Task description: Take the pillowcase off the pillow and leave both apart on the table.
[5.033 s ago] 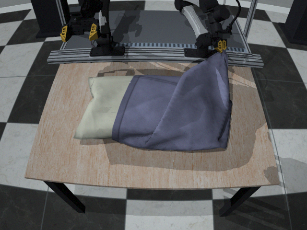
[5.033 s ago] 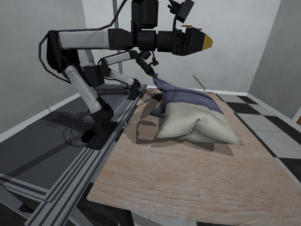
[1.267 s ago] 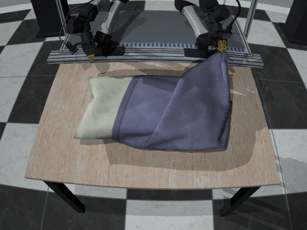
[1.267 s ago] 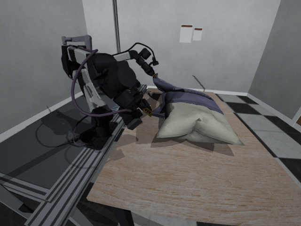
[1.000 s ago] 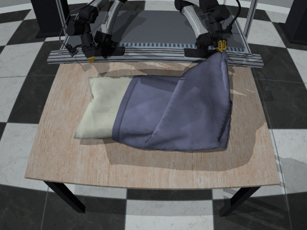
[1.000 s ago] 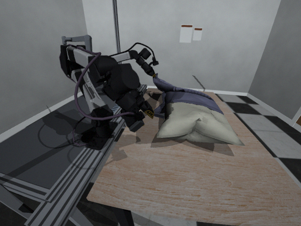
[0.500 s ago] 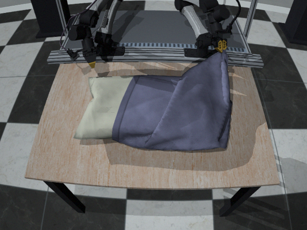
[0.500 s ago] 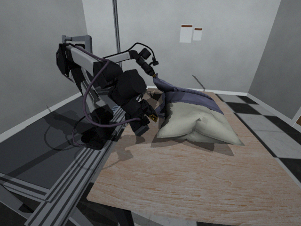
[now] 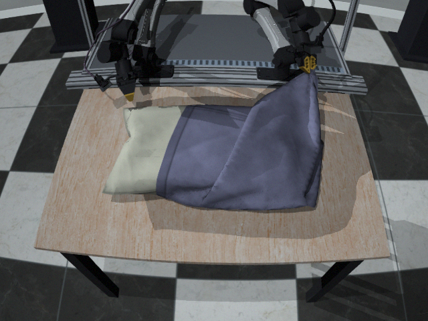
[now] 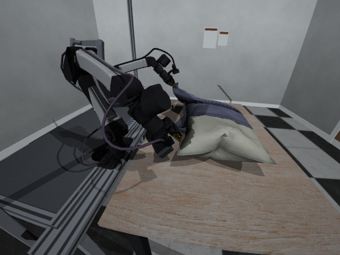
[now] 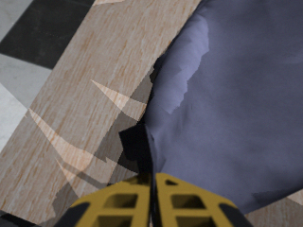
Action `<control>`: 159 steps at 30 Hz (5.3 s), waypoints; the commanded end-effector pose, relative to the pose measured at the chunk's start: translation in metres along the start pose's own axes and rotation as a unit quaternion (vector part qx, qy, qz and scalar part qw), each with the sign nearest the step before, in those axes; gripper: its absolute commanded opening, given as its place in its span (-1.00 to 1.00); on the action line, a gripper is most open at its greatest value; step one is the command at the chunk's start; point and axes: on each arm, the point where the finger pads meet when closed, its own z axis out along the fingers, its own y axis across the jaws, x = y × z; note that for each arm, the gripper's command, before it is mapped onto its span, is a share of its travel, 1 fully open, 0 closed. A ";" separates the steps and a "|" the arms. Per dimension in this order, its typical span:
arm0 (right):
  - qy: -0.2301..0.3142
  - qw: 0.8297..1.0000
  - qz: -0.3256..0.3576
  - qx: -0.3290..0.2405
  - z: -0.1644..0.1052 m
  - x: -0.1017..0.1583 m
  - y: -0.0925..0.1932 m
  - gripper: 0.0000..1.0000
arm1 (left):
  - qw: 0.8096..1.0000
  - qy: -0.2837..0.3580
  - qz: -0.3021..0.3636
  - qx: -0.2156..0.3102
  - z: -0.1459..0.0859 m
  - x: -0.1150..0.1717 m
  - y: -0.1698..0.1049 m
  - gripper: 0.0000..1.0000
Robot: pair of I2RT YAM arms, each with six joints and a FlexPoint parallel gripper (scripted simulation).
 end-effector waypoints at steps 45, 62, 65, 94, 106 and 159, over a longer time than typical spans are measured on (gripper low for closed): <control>-0.007 1.000 0.005 -0.007 0.047 -0.004 0.005 -0.27 | 1.000 -0.002 0.007 0.002 -0.002 -0.003 -0.001 -1.00; -0.006 1.000 0.006 -0.005 0.047 -0.004 0.003 -0.69 | 1.000 -0.002 0.007 0.002 -0.002 -0.003 -0.001 -1.00; -0.006 1.000 0.006 -0.005 0.047 -0.004 0.003 -0.77 | 1.000 -0.002 0.007 0.002 -0.002 -0.003 -0.001 -1.00; -0.009 1.000 0.009 -0.001 0.046 -0.005 0.001 -0.90 | 1.000 -0.002 0.007 0.002 -0.002 -0.003 -0.001 -1.00; -0.009 1.000 0.009 -0.001 0.046 -0.005 0.001 -0.92 | 1.000 -0.002 0.007 0.002 -0.002 -0.003 -0.001 -1.00; -0.020 0.999 -0.006 -0.026 0.018 -0.010 0.034 -1.00 | 1.000 -0.002 0.007 0.002 -0.002 -0.003 -0.001 -1.00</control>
